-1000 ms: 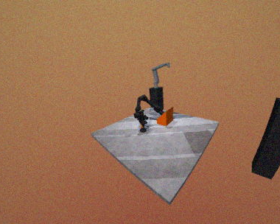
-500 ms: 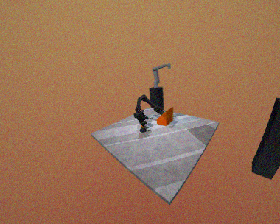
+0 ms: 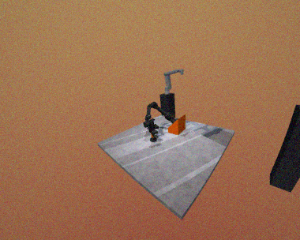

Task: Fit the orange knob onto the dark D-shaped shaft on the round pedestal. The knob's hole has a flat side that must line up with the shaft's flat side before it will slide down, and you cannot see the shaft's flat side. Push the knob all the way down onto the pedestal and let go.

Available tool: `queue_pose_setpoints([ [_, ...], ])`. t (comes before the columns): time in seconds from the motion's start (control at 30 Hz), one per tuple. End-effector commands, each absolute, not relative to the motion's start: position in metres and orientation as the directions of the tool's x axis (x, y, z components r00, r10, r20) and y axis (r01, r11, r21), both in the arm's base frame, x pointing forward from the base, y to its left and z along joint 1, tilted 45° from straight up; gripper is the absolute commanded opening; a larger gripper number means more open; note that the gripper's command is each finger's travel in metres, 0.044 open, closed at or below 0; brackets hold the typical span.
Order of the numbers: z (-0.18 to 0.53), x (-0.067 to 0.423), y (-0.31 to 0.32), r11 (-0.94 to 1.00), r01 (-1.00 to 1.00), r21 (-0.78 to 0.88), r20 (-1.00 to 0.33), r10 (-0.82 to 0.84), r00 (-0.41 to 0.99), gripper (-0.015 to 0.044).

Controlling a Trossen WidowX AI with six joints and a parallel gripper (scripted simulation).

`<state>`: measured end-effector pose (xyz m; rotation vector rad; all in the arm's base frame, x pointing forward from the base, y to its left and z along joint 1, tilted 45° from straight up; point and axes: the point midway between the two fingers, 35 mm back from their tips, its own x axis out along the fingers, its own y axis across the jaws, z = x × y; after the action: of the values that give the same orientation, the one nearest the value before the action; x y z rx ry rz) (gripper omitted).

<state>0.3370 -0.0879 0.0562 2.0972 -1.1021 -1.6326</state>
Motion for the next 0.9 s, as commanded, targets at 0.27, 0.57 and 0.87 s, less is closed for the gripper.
queue_pose_setpoints([
  [0.27, 0.0539, 0.3374, -0.0901, -0.684, -0.373, 0.627, -0.712, -0.697, 0.08, 0.0],
  [0.57, 0.0539, 0.3374, -0.0901, -0.684, -0.373, 0.627, -0.712, -0.697, 0.08, 0.0157],
  [0.87, 0.0539, 0.3374, -0.0901, -0.684, -0.373, 0.627, -0.712, -0.697, 0.08, 0.0394],
])
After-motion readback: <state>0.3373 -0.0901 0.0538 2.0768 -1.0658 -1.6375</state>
